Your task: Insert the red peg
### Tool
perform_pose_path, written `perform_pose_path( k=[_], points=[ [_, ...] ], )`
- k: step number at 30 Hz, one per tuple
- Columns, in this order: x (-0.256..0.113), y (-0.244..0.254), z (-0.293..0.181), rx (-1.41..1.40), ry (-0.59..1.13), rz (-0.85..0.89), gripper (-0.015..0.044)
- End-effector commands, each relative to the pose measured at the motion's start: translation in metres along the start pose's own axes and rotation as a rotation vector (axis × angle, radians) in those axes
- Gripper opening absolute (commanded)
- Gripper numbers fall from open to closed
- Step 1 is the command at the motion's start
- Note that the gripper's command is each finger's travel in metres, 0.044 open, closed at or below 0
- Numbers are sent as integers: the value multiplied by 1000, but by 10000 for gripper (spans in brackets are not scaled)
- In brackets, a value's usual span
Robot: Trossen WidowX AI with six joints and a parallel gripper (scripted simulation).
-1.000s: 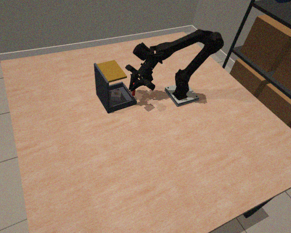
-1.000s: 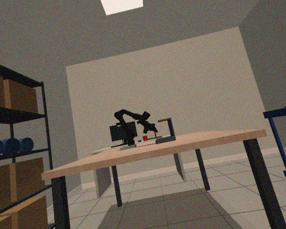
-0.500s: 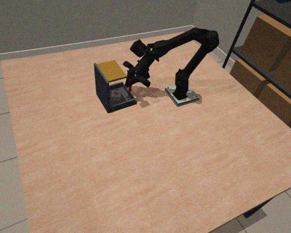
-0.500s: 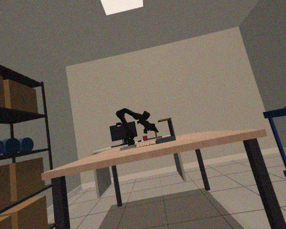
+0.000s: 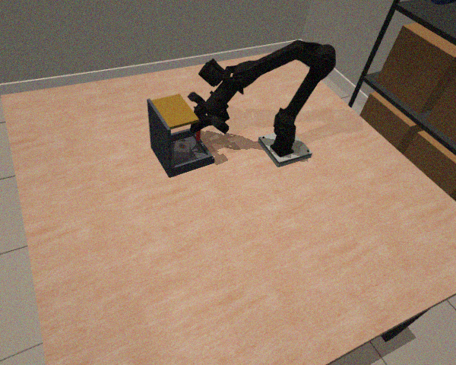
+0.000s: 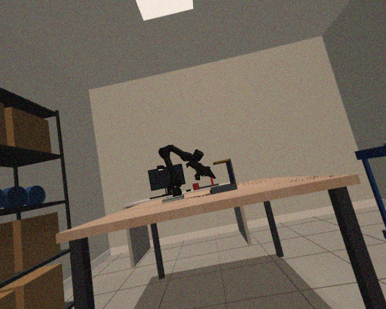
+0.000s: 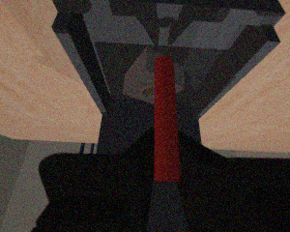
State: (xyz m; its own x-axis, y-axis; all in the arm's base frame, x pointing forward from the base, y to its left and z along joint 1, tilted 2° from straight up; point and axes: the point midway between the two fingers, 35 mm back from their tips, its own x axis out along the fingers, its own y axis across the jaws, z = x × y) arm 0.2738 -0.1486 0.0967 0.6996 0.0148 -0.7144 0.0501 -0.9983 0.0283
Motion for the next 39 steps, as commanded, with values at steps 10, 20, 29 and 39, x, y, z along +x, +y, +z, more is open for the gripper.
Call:
perform_pose_path(
  k=[10, 20, 29, 39],
  points=[
    [19, 4, -18, 5, 1, 5, 0],
    [23, 3, -23, 6, 1, 4, 0],
    [28, 3, -28, 6, 2, 4, 0],
    [33, 3, -33, 6, 3, 4, 0]
  ],
)
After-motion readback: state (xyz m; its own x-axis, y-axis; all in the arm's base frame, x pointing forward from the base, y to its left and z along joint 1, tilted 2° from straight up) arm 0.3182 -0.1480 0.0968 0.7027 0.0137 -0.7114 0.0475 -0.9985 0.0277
